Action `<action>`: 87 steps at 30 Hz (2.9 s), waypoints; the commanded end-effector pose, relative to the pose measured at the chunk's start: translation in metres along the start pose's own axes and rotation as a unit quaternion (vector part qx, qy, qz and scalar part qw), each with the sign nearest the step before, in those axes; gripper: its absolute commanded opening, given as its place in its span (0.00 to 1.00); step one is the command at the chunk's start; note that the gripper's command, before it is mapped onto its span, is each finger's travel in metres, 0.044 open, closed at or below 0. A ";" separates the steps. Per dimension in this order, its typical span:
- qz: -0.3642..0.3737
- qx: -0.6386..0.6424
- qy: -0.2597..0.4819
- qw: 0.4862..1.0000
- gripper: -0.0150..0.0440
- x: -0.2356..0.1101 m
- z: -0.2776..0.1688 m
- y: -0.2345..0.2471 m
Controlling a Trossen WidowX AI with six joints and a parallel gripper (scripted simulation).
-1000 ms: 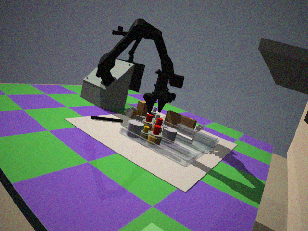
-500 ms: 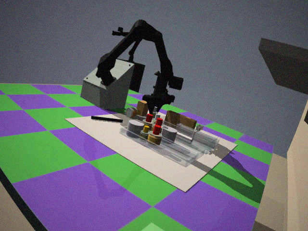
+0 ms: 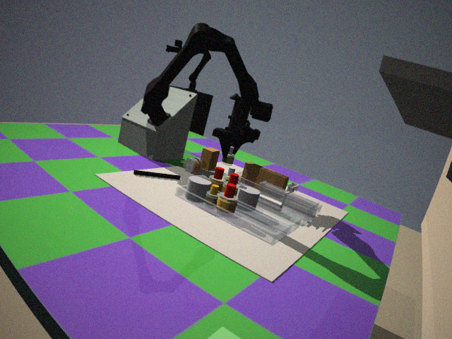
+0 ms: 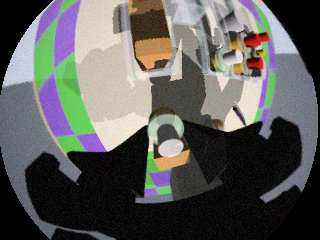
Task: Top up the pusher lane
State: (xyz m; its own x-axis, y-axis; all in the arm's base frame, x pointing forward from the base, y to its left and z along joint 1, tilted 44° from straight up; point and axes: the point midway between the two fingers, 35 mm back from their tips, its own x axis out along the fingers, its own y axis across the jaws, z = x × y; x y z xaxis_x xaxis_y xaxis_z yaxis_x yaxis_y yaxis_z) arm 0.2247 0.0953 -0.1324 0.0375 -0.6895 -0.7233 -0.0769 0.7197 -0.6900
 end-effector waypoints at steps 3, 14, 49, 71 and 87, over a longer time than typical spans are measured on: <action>0.004 0.004 -0.003 1.000 0.25 -0.052 0.002 -0.005; 0.009 0.000 -0.004 1.000 0.25 -0.056 0.014 -0.026; -0.002 -0.005 -0.003 1.000 0.25 0.015 0.048 -0.126; -0.002 -0.005 -0.003 1.000 0.25 0.015 0.056 -0.126; -0.002 -0.005 -0.003 1.000 0.25 0.016 0.063 -0.126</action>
State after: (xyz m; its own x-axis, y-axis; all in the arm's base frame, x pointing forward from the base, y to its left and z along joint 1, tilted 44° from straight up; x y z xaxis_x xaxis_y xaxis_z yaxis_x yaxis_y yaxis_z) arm 0.2905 -0.0025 -0.0597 0.0291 -0.6933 -0.7201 -0.0960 0.7151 -0.6923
